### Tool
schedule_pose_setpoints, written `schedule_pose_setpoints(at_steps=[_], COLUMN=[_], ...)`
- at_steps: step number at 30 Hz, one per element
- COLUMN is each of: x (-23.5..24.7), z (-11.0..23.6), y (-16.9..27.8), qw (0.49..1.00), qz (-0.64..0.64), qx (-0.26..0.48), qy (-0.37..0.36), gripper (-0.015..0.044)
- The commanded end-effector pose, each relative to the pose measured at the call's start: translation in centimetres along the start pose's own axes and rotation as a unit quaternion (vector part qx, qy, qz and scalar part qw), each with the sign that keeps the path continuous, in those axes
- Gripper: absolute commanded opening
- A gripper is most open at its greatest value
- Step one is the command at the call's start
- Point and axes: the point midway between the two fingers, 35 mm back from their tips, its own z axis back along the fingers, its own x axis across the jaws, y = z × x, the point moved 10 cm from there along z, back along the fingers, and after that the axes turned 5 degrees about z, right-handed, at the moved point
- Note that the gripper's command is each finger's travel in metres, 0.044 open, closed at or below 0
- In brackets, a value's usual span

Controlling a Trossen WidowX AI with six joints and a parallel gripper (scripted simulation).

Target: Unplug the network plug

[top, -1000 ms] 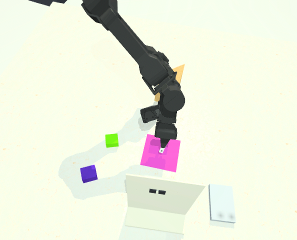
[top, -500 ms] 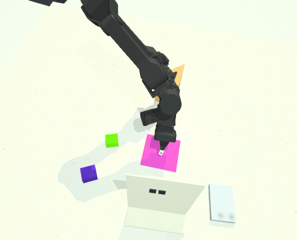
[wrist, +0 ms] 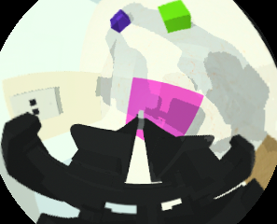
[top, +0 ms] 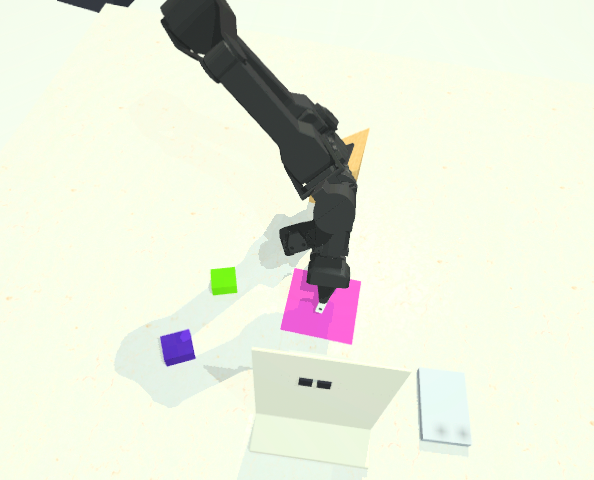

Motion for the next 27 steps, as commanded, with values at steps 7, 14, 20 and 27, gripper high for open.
schedule_pose_setpoints(at_steps=[7, 14, 20, 27], x=[-0.75, -0.71, -0.77, -0.65], z=[-0.44, -0.64, -0.88, -0.75], y=[0.04, -0.09, -0.22, -0.22], qw=[1.000, 1.000, 1.000, 1.000], qz=[0.007, 0.007, 0.007, 0.003], qx=[0.002, 0.002, 0.002, 0.000], qy=[0.004, 0.004, 0.004, 0.003], gripper=[0.0000, 0.0000, 0.0000, 0.0000])
